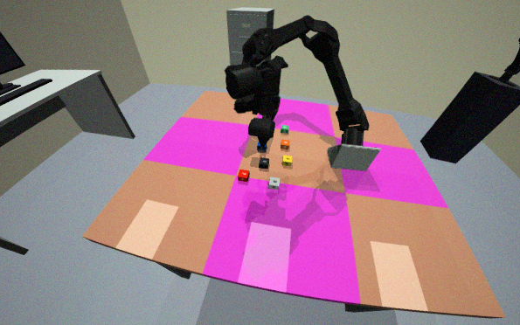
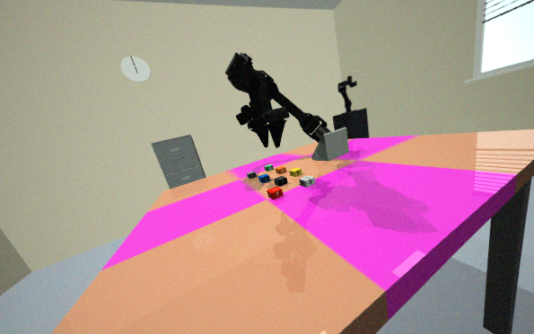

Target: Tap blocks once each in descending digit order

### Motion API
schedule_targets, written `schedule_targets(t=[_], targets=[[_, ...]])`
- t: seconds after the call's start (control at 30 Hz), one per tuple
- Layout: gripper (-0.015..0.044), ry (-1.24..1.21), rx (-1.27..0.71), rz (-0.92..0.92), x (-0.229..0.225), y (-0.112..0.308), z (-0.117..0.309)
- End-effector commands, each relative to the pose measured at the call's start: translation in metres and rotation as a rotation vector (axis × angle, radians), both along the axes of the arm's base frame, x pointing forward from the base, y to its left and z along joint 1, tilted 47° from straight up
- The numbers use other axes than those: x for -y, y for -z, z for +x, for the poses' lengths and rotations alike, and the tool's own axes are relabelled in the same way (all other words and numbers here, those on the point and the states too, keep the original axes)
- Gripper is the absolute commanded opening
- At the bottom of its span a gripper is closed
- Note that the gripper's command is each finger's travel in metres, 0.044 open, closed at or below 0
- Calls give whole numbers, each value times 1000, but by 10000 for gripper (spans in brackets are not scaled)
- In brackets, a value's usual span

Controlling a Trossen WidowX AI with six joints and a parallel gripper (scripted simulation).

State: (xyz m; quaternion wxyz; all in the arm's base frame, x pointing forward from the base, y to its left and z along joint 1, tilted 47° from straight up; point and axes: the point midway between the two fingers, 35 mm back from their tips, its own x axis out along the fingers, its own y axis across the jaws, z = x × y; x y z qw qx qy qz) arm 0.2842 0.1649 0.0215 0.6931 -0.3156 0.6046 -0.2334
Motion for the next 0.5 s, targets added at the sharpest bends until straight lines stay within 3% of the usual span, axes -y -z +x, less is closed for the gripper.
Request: schedule_targets(t=[0.0, 0.1, 0.27, 0.47], targets=[[400, -1, 1, 1, 0, 0, 0], [400, -2, 1, 1, 7, -9, 3], [400, -1, 1, -3, 58, -62, 13], [400, -1, 1, -4, 60, -64, 13]])
